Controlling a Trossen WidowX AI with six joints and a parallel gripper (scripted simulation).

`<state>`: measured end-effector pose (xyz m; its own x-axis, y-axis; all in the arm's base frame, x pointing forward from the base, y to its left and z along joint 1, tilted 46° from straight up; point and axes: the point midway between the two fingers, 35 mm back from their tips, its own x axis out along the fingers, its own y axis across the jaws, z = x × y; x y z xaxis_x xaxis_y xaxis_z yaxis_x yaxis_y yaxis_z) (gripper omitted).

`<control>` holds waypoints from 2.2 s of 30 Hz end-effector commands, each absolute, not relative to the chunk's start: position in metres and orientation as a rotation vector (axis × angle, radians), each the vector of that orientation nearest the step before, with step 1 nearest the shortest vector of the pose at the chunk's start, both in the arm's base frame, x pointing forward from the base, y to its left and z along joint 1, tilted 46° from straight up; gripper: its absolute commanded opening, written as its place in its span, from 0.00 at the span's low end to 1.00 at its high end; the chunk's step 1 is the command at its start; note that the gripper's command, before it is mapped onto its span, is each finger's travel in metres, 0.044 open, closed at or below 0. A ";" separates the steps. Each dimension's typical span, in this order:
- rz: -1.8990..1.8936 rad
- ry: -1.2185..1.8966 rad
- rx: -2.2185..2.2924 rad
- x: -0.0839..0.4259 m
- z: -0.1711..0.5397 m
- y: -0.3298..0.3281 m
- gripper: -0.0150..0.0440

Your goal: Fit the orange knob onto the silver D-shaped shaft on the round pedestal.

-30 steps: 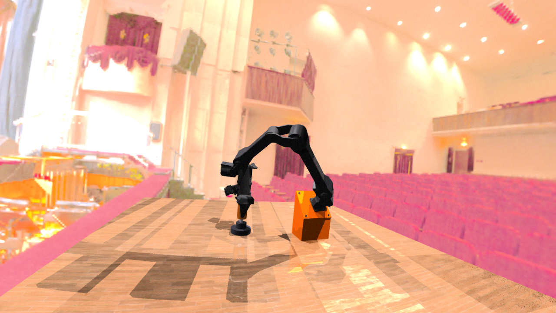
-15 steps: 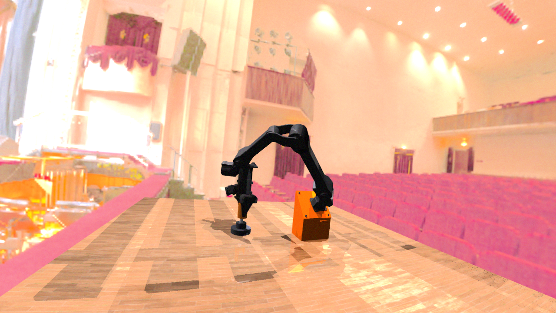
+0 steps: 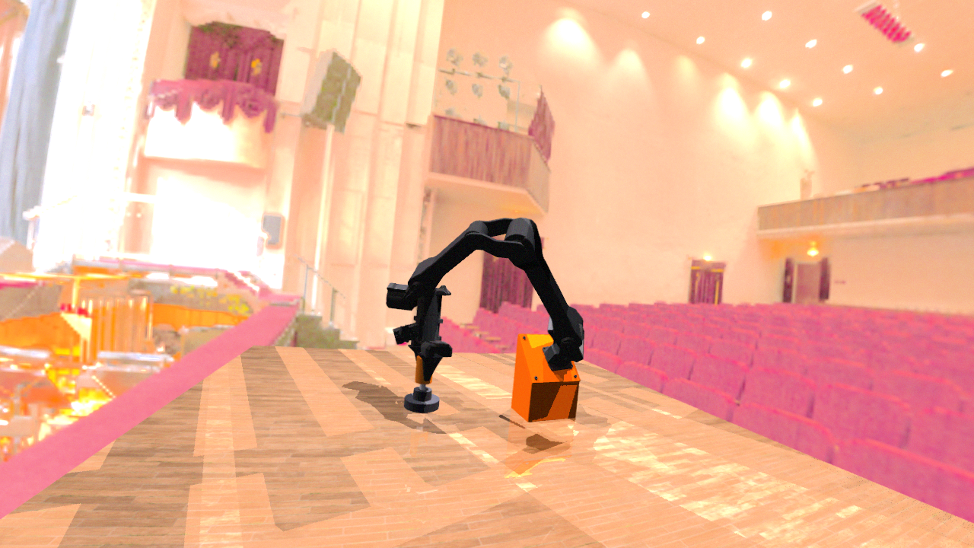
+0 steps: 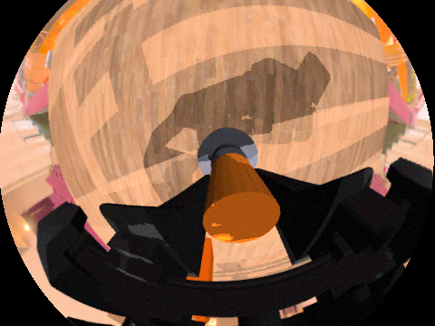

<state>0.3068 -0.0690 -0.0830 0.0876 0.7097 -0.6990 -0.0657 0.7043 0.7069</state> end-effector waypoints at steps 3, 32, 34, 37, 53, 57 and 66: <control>0.630 1.373 0.583 0.305 -0.084 -0.068 0.25; 0.763 1.288 0.415 0.308 -0.081 -0.072 0.25; 0.763 1.288 0.415 0.308 -0.081 -0.072 0.25; 0.763 1.288 0.415 0.307 -0.081 -0.071 0.25; 0.763 1.288 0.415 0.306 -0.083 -0.068 0.25; 0.763 1.288 0.415 0.306 -0.083 -0.069 0.25; 0.816 1.250 0.345 0.309 -0.080 -0.073 0.25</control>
<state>0.3067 -0.0701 -0.0808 0.0844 0.7122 -0.6969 -0.3054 0.6842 0.6623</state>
